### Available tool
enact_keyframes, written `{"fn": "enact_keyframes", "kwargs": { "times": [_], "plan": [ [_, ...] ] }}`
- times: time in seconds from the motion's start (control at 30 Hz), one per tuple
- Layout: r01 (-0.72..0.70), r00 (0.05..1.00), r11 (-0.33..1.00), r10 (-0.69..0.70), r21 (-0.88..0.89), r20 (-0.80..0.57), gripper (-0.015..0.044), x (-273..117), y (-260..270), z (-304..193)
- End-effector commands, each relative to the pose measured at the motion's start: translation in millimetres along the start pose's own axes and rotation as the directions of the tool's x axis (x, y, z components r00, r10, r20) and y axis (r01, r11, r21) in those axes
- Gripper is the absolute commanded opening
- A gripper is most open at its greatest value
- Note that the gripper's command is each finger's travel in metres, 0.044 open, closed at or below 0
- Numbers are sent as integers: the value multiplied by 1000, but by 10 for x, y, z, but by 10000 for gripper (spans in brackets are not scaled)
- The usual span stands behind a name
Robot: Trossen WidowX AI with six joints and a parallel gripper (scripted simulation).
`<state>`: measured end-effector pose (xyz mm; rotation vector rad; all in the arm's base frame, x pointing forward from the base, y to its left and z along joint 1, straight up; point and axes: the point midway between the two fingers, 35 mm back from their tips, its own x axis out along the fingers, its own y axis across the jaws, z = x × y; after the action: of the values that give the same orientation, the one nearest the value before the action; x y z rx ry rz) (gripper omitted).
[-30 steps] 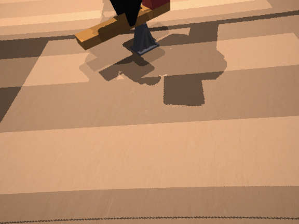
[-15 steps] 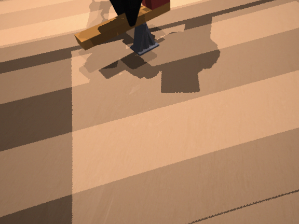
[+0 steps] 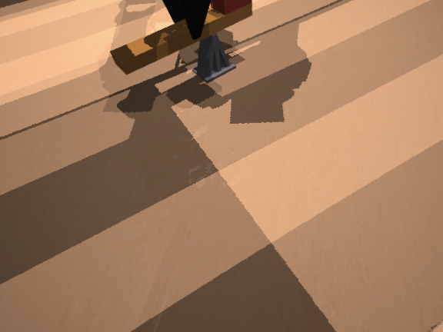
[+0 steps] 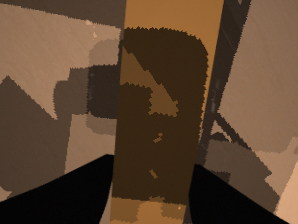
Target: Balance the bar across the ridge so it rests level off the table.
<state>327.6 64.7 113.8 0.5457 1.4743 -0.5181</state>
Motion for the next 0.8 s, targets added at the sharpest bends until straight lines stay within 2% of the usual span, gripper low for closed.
{"fn": "enact_keyframes", "kwargs": {
  "times": [0.0,0.37,0.67,0.7,0.77],
  "plan": [
    [0,1000,1000,0,0,0,185,-1,0,0],
    [0,1000,1000,0,0,0,185,-1,0,0],
    [0,1000,1000,0,0,0,421,-1,0,0],
    [0,1000,1000,0,0,0,440,-1,0,0],
    [0,1000,1000,0,0,0,440,-1,0,0]
  ]
}}
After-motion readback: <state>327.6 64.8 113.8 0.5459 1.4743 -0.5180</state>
